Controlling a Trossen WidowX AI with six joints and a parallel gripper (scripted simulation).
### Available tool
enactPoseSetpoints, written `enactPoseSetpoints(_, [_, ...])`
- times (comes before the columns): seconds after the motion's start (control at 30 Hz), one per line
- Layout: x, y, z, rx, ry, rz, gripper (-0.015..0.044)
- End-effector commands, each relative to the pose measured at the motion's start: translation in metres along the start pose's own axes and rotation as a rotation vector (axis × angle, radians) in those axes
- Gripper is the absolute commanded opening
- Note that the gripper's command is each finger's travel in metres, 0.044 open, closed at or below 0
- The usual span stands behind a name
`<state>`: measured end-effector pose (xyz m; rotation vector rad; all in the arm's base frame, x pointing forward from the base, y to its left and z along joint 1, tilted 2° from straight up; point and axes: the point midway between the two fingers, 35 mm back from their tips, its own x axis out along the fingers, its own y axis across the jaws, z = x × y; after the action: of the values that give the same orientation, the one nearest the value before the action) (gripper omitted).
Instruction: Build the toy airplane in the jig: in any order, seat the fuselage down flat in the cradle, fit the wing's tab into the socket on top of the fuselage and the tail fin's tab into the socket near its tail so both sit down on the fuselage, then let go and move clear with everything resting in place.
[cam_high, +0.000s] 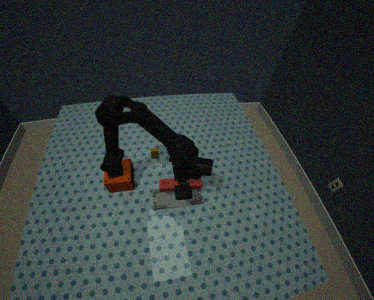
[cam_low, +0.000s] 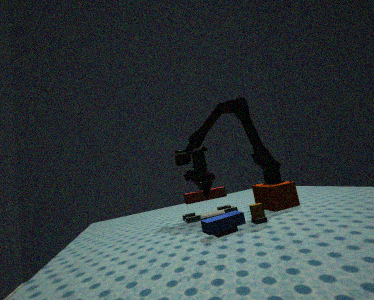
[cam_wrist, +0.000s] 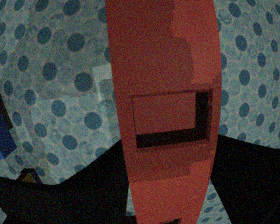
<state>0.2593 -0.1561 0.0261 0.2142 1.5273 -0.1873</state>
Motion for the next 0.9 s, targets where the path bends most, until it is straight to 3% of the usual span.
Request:
enactPoseSetpoints(0.0, [0.007,-0.013,-0.003,-0.007,0.006,0.001,0.0000])
enactPoseSetpoints(0.2, [0.013,-0.026,-0.006,-0.007,0.007,0.002,0.0000])
enactPoseSetpoints(0.47, [0.013,-0.026,-0.006,-0.007,0.007,0.002,0.0196])
enactPoseSetpoints(0.87, [0.013,-0.026,-0.006,-0.007,0.007,0.002,0.0196])
